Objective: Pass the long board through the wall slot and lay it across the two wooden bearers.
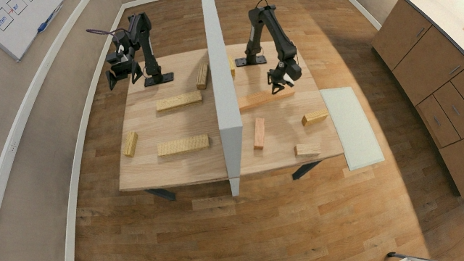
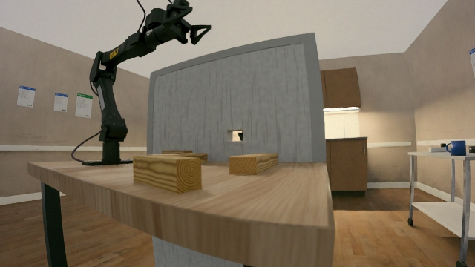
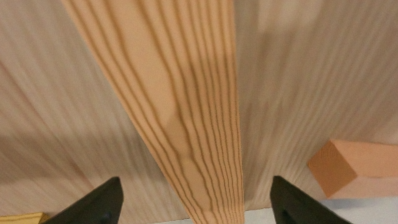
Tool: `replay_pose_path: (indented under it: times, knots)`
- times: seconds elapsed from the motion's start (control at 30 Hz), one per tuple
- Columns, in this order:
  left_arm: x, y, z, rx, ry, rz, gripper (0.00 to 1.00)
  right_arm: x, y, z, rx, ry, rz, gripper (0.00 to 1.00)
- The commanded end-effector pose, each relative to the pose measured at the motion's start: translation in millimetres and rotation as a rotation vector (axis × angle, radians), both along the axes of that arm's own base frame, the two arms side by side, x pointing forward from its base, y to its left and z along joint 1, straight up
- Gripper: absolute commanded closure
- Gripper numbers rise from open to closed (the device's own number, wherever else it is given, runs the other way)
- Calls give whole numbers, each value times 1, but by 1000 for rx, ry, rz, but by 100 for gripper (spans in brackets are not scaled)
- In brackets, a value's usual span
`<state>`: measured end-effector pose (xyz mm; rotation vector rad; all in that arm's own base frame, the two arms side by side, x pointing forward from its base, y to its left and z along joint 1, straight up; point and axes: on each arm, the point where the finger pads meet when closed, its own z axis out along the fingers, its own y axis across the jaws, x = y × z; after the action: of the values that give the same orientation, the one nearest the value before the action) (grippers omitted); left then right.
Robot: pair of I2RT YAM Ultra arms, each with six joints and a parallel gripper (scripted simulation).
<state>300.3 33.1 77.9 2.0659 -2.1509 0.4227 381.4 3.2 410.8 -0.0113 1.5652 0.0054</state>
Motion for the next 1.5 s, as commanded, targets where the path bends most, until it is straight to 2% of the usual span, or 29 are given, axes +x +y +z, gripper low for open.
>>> replay_pose_path:
  times: [0.0, 0.23, 0.33, 0.37, 0.5, 0.53, 0.57, 0.73, 0.8, 0.9, 0.97, 1.07, 1.17, 1.47]
  knots:
    - [4, 9, 8, -64, 48, 78, 22, -9, -3, 27, 5, -56, -12, 0]
    - [1, 40, -3, -88, 90, 183, 22, -9, -3, 27, 5, -56, -12, 0]
    - [6, 41, 7, -55, 45, 156, 22, -9, -3, 27, 5, -56, -12, 0]
    - [3, 45, 0, -45, 67, 159, 22, -9, -3, 27, 5, -56, -12, 0]
    - [1, 45, -2, -48, 74, 162, 22, -9, -3, 27, 5, -56, -12, 0]
    - [-4, 43, -7, -55, 94, 165, 22, -9, -3, 27, 5, -56, -12, 0]
    - [-12, 35, -27, -67, 133, 170, 22, -9, -3, 27, 5, -56, -12, 0]
    - [-2, 33, -22, -61, 79, 167, 22, -9, -3, 27, 5, -56, -12, 0]
    - [-7, 29, -36, -79, 119, 167, 22, -9, -3, 27, 5, -56, -12, 0]
    - [-5, 28, -33, -74, 92, 167, 22, -9, -3, 27, 5, -56, -12, 0]
    - [-6, 26, -43, -82, 115, 168, 22, -9, -3, 27, 5, -56, -12, 0]
    - [-7, 27, -37, -72, 108, 164, 22, -9, -3, 27, 5, -56, -12, 0]
    - [-7, 24, -50, -80, 119, 170, 22, -9, -3, 27, 5, -56, -12, 0]
    - [-6, 20, -60, -64, 105, 168, 22, -9, -3, 27, 5, -56, -12, 0]
